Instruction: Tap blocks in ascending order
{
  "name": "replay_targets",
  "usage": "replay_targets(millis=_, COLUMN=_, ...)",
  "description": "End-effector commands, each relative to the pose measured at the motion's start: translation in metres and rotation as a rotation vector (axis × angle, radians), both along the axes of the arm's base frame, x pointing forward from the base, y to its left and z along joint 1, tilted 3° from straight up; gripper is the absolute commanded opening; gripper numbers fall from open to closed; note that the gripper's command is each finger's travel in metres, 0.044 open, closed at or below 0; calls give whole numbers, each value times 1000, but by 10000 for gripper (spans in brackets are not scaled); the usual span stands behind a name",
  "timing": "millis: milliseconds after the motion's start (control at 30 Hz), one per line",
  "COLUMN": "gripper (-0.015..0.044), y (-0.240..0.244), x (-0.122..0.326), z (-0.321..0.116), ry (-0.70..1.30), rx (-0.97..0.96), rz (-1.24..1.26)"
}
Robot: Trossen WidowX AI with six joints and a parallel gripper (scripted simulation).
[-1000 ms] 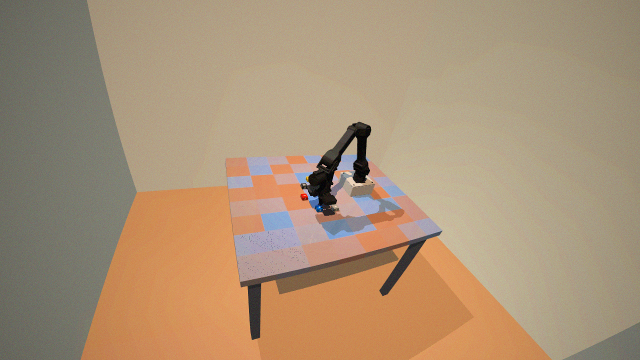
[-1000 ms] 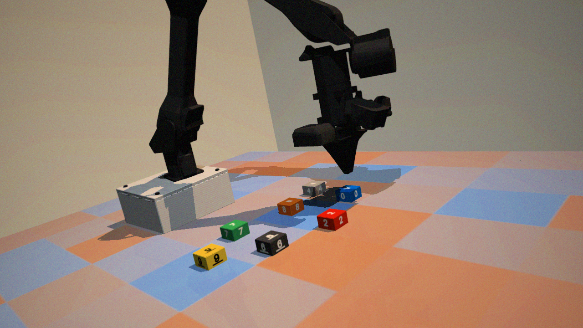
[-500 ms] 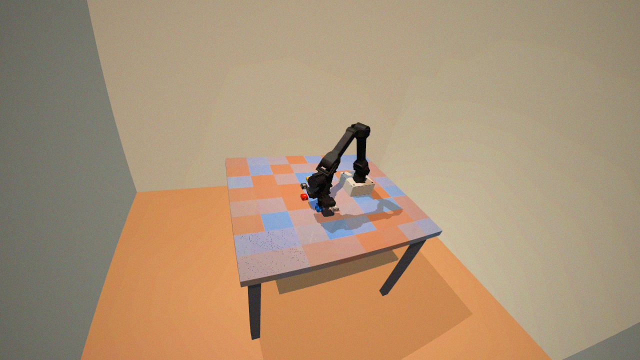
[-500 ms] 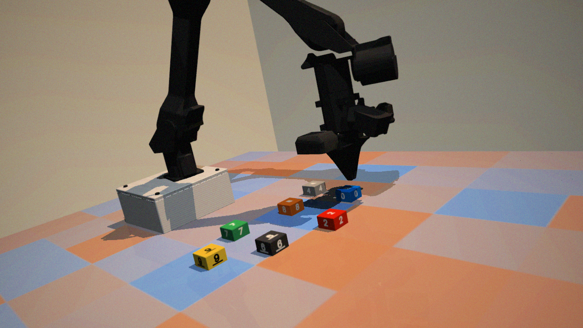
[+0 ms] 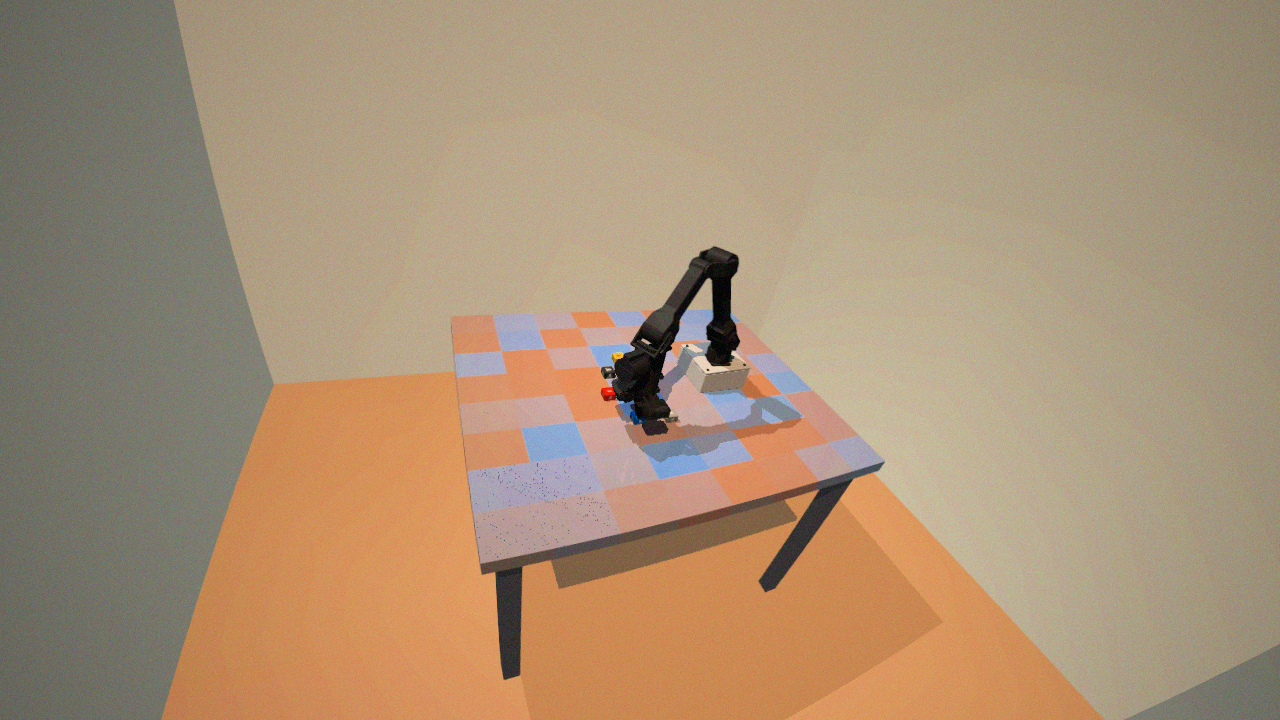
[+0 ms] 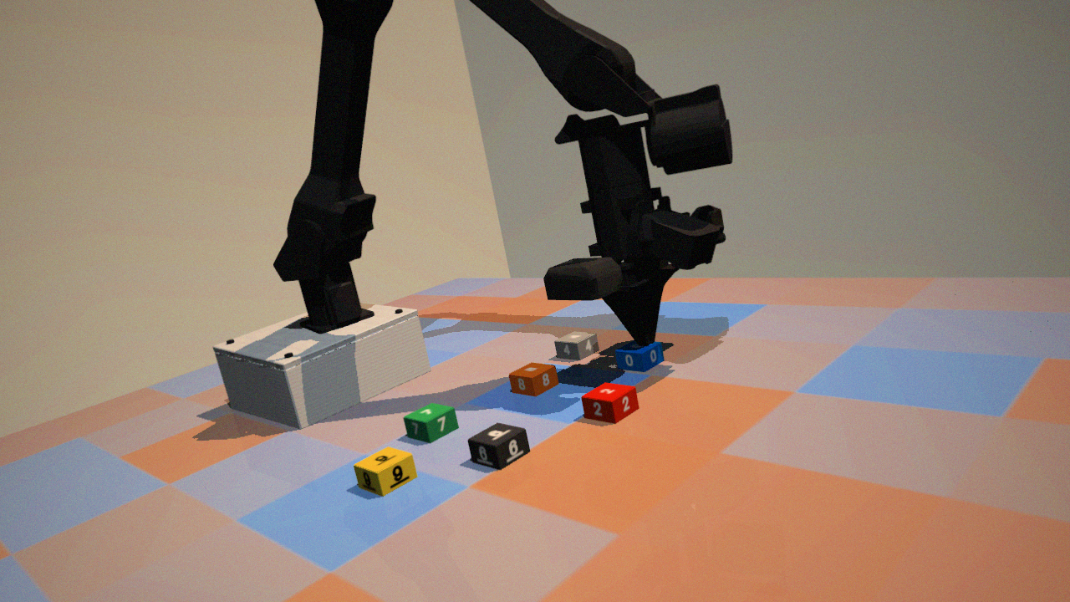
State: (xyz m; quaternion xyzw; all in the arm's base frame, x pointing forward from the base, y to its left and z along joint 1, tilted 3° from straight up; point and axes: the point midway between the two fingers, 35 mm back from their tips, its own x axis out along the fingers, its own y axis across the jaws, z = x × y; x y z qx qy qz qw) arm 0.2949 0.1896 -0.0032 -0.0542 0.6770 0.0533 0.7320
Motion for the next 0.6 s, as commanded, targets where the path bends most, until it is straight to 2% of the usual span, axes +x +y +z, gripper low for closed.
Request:
replay_targets(millis=0, gripper=20, y=-1, x=-2, z=13, ry=3, rx=-5, rz=0)
replay_targets(millis=200, gripper=20, y=-2, x=-4, z=30, ry=6, rx=-9, rz=-1)
replay_targets(millis=367, gripper=20, y=-1, x=-9, z=104, ry=6, rx=-9, rz=-1)
replay_targets(millis=567, gripper=20, y=-9, x=-2, z=108, ry=6, rx=-9, rz=-1)
